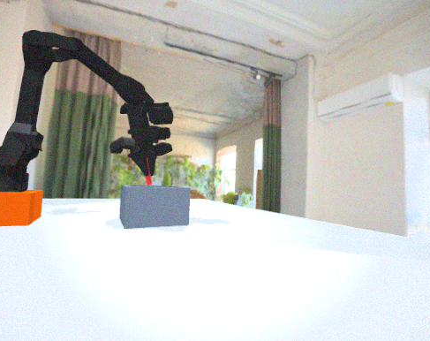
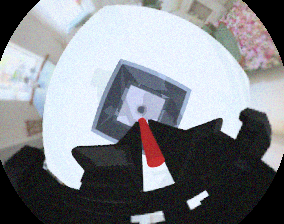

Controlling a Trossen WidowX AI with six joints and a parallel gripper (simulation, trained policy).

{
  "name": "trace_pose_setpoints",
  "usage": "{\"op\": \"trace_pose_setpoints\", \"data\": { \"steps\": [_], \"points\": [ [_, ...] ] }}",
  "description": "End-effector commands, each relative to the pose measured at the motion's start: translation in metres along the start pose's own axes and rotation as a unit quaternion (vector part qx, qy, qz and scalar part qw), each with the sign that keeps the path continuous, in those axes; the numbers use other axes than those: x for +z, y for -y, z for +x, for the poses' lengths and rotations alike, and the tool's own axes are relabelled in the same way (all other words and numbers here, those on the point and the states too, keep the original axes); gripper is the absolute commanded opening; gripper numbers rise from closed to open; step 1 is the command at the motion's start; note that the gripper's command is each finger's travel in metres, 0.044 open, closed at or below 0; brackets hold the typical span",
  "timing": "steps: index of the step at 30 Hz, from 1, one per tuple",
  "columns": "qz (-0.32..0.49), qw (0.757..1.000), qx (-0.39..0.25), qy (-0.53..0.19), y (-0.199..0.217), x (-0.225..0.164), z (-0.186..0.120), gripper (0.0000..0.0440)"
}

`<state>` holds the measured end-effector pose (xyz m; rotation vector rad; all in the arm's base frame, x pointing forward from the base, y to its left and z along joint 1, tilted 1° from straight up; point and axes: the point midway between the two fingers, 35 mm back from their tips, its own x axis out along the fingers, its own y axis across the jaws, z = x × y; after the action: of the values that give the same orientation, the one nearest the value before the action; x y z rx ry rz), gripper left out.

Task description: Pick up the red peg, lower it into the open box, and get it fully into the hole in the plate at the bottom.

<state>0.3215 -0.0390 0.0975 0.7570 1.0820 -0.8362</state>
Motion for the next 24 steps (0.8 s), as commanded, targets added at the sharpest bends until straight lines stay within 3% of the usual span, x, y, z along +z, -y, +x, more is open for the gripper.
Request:
{"op": "trace_pose_setpoints", "data": {
  "steps": [1,11,17,20,24],
  "points": [
    [0.004,1.0,-0.001,-0.008,0.0,0.006,0.009,0.0005],
    [0.004,0.999,-0.016,-0.029,0.002,0.01,0.04,0.0015],
    [-0.013,0.999,-0.029,-0.039,0.005,0.012,0.054,0.0143],
    [-0.021,0.998,-0.036,-0.041,0.003,0.015,0.058,0.0155],
    [-0.028,0.998,-0.032,-0.036,-0.004,0.026,0.061,0.0253]
  ]
}}
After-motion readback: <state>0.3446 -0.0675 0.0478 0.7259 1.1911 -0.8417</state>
